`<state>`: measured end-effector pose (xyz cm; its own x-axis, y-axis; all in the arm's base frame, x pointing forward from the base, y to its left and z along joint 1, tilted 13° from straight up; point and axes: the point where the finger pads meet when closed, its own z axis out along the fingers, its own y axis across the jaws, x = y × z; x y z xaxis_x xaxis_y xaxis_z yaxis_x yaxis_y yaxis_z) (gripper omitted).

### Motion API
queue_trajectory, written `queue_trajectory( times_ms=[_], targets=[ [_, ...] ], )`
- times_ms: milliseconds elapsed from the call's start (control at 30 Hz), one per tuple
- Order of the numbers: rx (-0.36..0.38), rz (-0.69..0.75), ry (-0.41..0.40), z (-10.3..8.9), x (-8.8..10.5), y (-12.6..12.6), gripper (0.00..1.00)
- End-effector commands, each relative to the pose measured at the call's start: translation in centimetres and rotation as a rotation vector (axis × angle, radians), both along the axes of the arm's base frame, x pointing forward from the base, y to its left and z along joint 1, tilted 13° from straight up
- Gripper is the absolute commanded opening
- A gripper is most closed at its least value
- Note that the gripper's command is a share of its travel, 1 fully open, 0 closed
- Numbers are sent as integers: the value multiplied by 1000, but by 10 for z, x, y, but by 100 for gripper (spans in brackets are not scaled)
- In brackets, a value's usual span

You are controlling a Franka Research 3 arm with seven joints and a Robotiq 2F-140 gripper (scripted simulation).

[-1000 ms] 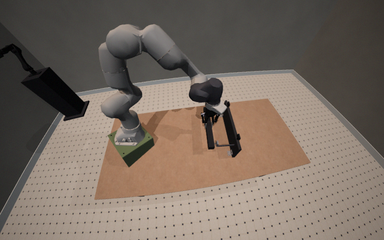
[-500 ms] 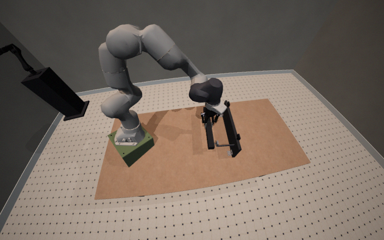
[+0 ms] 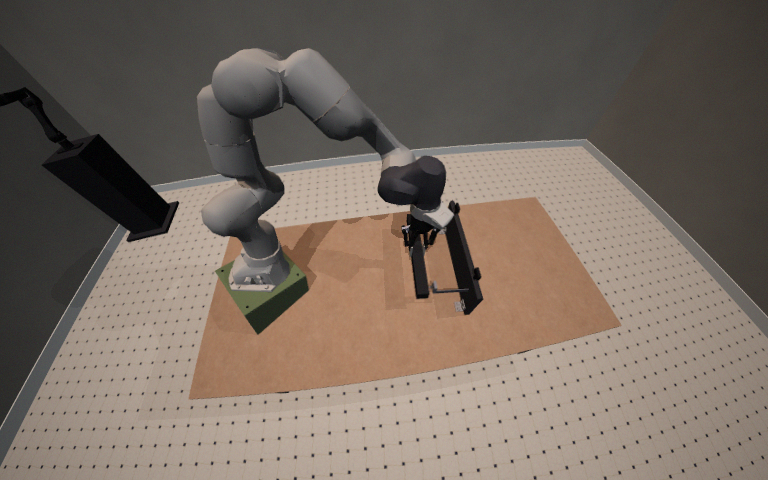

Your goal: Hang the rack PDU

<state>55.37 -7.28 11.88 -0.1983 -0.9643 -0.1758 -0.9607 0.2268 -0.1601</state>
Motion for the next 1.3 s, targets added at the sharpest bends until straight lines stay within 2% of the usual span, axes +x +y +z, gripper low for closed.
queue_trajectory(
  times_ms=[0, 1267],
  targets=[
    [-3, 5, -2, 2, 0, 1, 0],
    [-3, 7, 0, 2, 3, 0, 0]
  ],
)
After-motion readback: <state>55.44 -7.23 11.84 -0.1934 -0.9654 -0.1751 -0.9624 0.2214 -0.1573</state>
